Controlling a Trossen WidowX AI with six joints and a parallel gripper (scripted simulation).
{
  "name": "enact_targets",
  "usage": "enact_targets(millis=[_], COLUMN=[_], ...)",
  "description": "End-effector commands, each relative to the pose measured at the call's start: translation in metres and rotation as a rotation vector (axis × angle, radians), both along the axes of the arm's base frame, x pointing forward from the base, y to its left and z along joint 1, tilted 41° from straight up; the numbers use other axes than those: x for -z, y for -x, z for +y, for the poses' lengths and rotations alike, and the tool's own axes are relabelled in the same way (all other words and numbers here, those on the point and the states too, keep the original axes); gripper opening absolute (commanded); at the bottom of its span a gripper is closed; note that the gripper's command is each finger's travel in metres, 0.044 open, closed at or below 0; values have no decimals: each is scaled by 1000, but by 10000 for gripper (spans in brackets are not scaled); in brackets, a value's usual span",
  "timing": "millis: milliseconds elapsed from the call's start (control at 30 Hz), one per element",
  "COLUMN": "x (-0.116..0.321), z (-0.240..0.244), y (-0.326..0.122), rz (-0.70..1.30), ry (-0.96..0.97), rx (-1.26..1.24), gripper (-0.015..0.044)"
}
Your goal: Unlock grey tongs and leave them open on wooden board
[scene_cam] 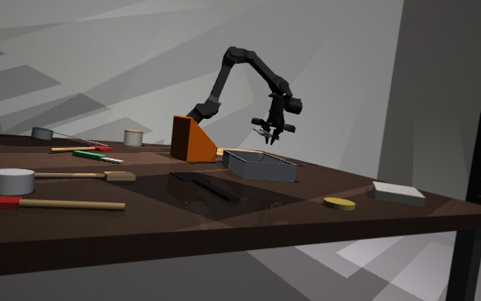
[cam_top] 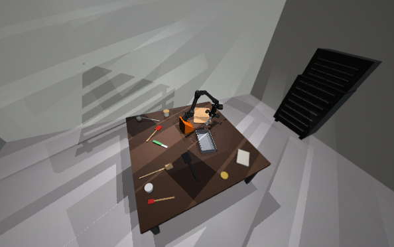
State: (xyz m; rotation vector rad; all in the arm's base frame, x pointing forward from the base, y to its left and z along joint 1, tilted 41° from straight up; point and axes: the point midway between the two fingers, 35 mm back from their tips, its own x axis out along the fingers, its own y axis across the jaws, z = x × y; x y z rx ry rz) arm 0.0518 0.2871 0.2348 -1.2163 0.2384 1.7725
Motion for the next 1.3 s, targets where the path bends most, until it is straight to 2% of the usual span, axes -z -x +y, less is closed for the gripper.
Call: enact_targets(millis=[0, 1267], x=[-3, -5], z=[0, -22], y=[16, 138], rz=[-29, -212], ry=[-4, -59], rx=[-22, -239], gripper=[-150, -150])
